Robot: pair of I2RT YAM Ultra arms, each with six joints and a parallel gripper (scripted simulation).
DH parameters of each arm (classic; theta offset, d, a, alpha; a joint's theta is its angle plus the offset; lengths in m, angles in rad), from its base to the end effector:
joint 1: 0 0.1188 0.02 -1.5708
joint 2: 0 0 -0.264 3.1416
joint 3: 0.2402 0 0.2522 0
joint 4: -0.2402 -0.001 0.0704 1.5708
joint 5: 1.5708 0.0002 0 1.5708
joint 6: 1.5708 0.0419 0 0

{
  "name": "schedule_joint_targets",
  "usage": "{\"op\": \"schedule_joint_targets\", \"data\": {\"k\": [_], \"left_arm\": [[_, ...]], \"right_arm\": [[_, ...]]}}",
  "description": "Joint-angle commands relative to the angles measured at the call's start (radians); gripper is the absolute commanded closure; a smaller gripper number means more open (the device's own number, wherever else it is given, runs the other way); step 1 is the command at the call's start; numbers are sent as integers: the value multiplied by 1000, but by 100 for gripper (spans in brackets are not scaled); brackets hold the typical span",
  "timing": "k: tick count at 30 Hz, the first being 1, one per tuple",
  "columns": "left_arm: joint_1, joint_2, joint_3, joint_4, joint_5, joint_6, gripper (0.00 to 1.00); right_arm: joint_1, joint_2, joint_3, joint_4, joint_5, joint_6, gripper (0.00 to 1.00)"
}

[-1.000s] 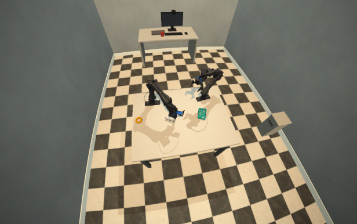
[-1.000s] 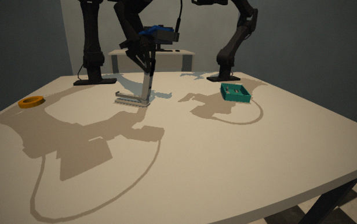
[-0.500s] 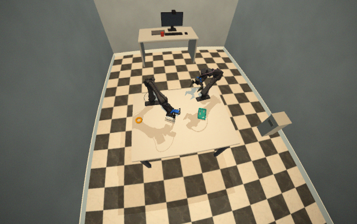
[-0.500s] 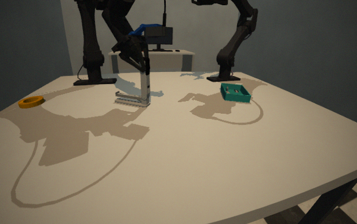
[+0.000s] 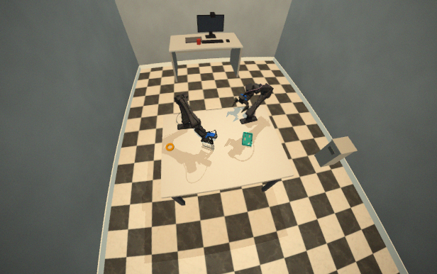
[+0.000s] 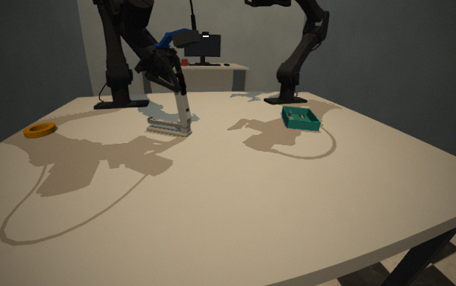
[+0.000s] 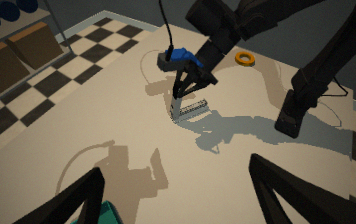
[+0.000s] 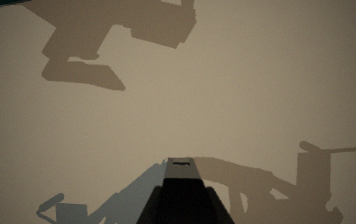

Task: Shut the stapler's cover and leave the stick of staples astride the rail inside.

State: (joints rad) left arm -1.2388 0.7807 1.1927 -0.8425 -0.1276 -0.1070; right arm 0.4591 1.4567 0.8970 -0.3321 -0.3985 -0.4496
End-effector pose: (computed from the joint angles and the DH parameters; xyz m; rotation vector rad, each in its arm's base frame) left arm 0.0498 -0.1251 0.4108 1.0397 1.7952 -0.7248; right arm 0.2592 0.1474 0.2169 -1.2185 2.1011 0.4933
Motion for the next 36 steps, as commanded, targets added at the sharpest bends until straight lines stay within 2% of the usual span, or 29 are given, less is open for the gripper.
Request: {"op": "schedule_joint_targets", "data": {"k": [1,13,24,28,29,36], "left_arm": [[4,-6,25,7,3,0,0],[4,-6,25,7,3,0,0],[4,-6,25,7,3,0,0],[4,-6,25,7,3,0,0],[4,-6,25,7,3,0,0],[4,-6,25,7,3,0,0]], "right_arm": [[-28,-49,-63,80,-48,3,100],[-85,-109,-219,281,-142,18,100],[-84,-109,-225,293,-145,17,100],[-84,-109,-225,293,-145,17,55],[-80,-100,-214,280,-136,15,50],[-114,-158,-216,210,-164,-14,50]]}}
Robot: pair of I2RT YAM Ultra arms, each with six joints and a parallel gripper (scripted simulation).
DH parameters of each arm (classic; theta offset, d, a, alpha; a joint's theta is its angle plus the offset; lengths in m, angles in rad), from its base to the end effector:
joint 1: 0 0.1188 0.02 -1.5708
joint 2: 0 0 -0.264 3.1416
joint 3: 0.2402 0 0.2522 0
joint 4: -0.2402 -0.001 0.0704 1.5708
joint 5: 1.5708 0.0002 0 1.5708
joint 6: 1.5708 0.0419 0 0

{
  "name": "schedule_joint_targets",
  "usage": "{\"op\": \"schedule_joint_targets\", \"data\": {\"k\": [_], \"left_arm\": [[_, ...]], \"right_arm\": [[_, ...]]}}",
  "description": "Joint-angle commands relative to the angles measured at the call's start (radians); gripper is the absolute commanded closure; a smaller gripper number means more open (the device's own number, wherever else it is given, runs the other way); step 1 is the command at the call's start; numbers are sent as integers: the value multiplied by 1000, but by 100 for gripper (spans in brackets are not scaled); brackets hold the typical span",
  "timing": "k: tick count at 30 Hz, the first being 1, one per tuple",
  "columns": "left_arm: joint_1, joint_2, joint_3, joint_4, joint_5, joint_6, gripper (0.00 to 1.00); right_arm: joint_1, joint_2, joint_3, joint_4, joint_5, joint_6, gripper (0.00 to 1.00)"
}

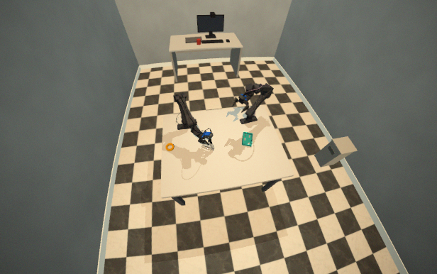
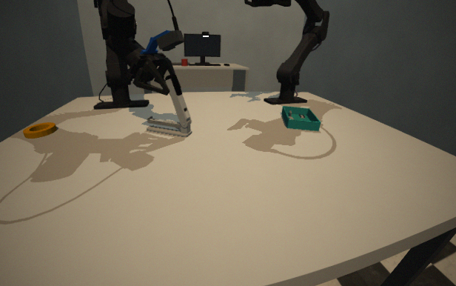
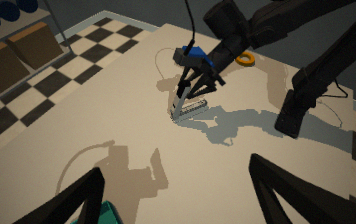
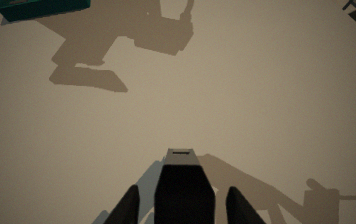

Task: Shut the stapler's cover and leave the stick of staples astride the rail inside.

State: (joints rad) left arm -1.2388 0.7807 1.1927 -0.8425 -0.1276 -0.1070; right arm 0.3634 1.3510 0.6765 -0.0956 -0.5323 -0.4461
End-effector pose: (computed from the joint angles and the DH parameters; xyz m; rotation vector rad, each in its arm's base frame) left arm 0.0498 -0.1251 0.4108 1.0397 1.7952 -0.7248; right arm 0.2422 0.1159 0.1960 -1.1310 1.9771 0.5767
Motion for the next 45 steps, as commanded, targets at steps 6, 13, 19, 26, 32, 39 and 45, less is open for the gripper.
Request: {"op": "schedule_joint_targets", "data": {"k": [6,13,19,26,32,39,45], "left_arm": [[4,-6,25,7,3,0,0],[4,-6,25,7,3,0,0],[4,-6,25,7,3,0,0],[4,-6,25,7,3,0,0],[4,-6,25,7,3,0,0],[4,-6,25,7,3,0,0],[4,-6,25,7,3,0,0]], "right_arm": [[-47,-100,18,-87,-51,-40,36],[-98,-179,40,-250,-49,-93,50],[-83,-178,113,-381,40,-89,50],[1,-7,406,-752,212,-36,50],[79,168,672,-1006,333,-9,50],[136,308,896,-1180,410,8,50],[198,431,1070,-1313,476,-7,50]]}}
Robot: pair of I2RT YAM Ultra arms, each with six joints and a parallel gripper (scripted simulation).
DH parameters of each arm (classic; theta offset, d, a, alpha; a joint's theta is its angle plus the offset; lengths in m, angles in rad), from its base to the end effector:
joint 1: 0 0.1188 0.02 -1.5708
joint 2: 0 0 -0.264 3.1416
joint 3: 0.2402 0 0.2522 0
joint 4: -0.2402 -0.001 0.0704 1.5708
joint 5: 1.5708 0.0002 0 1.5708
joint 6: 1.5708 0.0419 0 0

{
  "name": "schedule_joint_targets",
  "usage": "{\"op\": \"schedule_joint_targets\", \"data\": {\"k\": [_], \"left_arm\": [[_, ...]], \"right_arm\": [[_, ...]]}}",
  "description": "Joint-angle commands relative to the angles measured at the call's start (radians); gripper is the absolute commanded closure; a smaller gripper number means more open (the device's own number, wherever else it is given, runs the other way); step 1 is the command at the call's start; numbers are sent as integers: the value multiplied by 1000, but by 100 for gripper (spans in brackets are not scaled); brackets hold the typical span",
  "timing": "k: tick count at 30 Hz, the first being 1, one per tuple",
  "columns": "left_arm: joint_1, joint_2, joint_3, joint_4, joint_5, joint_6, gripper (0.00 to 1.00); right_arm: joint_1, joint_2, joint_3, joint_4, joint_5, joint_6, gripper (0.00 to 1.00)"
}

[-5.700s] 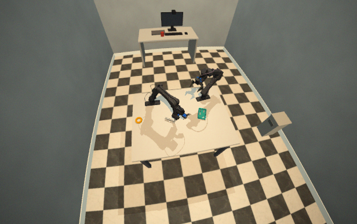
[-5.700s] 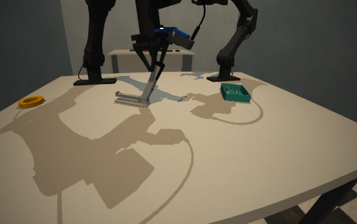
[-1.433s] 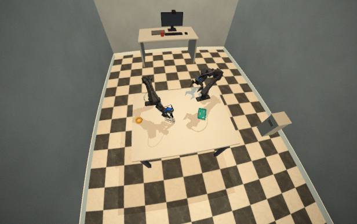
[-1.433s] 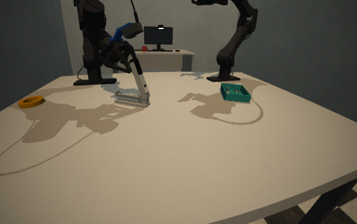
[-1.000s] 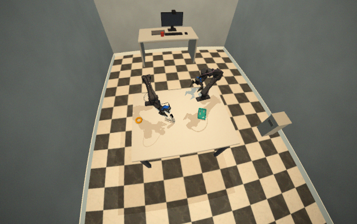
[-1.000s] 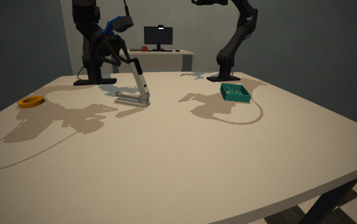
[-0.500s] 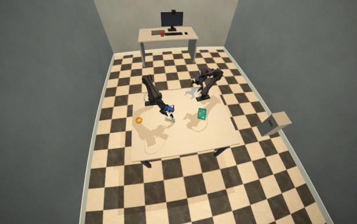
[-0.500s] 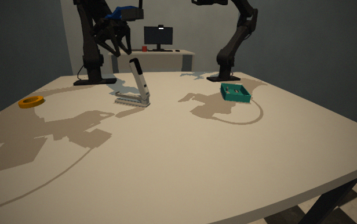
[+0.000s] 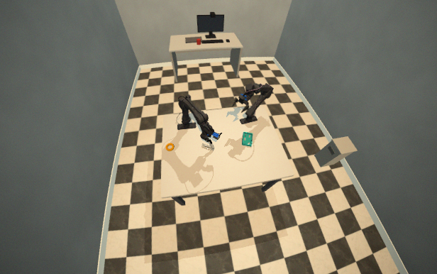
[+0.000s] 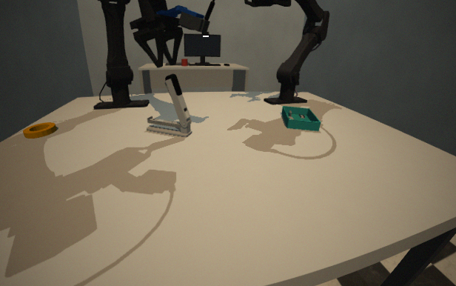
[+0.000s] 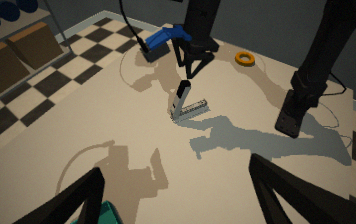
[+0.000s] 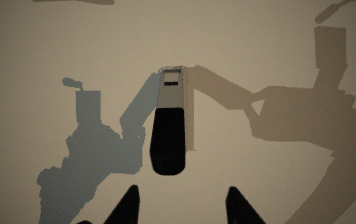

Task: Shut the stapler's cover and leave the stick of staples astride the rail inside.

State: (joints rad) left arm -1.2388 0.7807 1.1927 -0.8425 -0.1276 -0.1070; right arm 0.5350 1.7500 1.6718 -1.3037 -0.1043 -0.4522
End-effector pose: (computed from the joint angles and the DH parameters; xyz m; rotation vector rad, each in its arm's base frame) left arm 0.0498 -0.1251 0.4108 1.0397 1.7952 -0.7248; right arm 0.2870 0.1763 0.3091 -1.4119 2.5934 0.1656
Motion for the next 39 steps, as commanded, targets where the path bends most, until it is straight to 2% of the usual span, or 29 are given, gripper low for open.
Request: {"op": "schedule_joint_targets", "data": {"k": [1,6,19,39], "left_arm": [[4,-6,25,7,3,0,0],[4,-6,25,7,3,0,0],[4,-6,25,7,3,0,0],[4,-6,25,7,3,0,0]], "right_arm": [[37,52,99,-122,57,-2,50],[63,103,161,-159,72,-3,50],[68,116,179,-149,62,0,50],[72,101,50,-29,62,9,50]]}}
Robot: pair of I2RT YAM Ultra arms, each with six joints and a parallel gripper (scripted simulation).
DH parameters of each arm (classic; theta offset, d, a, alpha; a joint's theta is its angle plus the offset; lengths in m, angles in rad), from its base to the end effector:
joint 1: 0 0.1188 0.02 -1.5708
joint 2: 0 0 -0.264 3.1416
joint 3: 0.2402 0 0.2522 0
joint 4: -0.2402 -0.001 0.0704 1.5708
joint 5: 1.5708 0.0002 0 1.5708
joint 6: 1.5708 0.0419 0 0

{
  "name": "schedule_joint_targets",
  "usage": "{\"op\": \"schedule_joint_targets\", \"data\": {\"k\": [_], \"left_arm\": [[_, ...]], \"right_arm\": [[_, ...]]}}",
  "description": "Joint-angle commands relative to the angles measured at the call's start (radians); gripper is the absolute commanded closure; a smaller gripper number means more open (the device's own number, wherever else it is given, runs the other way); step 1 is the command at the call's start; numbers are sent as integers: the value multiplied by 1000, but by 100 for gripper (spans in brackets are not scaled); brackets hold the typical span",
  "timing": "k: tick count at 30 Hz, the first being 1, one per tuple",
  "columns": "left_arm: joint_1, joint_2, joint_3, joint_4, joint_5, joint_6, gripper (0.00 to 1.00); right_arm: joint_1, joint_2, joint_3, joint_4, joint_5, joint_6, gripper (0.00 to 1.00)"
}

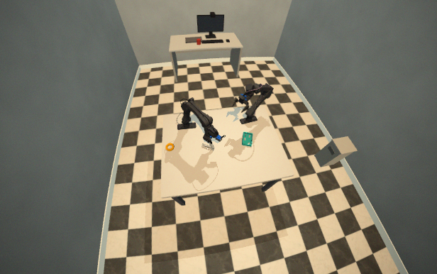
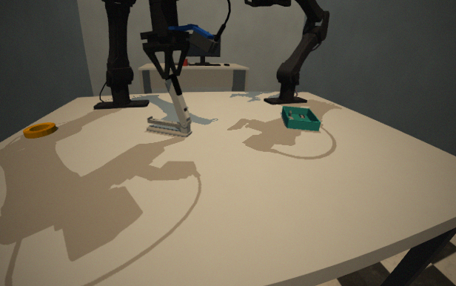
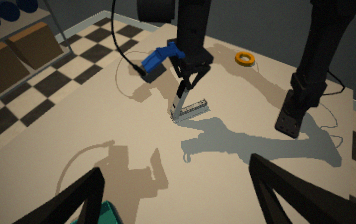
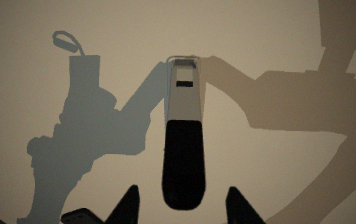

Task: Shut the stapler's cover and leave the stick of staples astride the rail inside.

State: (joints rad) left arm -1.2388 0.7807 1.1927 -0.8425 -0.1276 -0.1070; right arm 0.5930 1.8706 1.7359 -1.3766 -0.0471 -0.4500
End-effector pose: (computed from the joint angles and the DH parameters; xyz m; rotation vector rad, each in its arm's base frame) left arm 0.0498 -0.1251 0.4108 1.0397 1.7952 -0.7248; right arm 0.2929 0.2010 0.2855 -1.5386 2.6735 0.0790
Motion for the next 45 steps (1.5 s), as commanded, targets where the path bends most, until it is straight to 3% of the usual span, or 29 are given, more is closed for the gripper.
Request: {"op": "schedule_joint_targets", "data": {"k": [1,27,28,45], "left_arm": [[4,-6,25,7,3,0,0],[4,-6,25,7,3,0,0],[4,-6,25,7,3,0,0],[4,-6,25,7,3,0,0]], "right_arm": [[14,-19,-20,49,5,6,50],[18,2,-138,173,6,10,50],[18,2,-138,174,6,10,58],[10,-22,-149,176,6,4,77]]}}
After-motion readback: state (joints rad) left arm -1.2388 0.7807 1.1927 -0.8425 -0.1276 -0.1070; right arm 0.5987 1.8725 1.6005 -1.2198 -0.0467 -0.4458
